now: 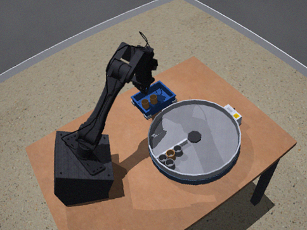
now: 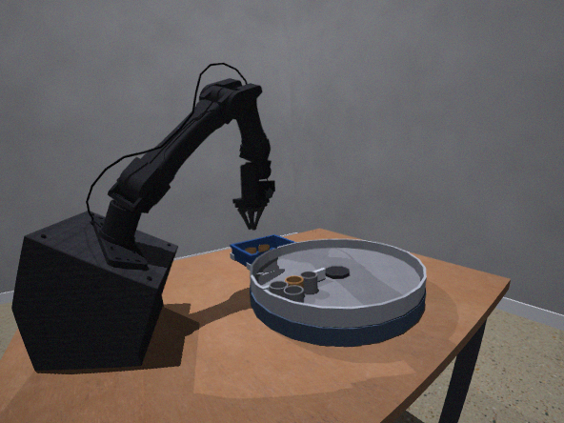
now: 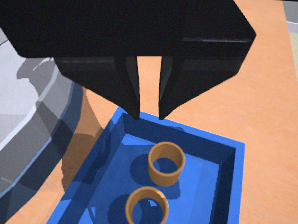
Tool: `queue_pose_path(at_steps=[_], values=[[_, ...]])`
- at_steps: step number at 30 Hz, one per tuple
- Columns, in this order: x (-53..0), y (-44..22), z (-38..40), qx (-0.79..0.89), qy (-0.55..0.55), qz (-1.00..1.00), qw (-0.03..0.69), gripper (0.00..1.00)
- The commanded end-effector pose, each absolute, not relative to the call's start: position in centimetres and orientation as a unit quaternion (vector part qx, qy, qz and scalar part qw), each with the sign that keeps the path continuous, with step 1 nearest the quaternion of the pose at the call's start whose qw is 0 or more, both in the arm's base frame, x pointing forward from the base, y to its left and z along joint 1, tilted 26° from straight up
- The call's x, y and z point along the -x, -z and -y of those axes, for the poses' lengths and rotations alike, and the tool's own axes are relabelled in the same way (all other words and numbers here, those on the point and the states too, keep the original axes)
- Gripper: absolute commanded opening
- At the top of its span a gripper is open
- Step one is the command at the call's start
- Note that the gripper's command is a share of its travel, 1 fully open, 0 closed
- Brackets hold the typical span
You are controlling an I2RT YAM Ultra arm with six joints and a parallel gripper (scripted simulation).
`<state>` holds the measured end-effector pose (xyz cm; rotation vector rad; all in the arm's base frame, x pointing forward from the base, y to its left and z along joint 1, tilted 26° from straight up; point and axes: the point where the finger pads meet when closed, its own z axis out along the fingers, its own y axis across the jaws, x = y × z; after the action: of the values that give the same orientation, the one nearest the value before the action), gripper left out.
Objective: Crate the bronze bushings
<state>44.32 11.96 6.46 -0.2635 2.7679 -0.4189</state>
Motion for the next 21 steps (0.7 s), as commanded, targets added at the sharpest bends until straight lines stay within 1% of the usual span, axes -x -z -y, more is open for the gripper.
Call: queue_pose_path(at_steps=[1, 21], values=[[-44.91, -9.33, -13.21, 0.091, 0.139, -0.966, 0.196, 0.16], [-44.86, -9.73, -13.37, 0.091, 0.137, -0.966, 0.199, 0.16]])
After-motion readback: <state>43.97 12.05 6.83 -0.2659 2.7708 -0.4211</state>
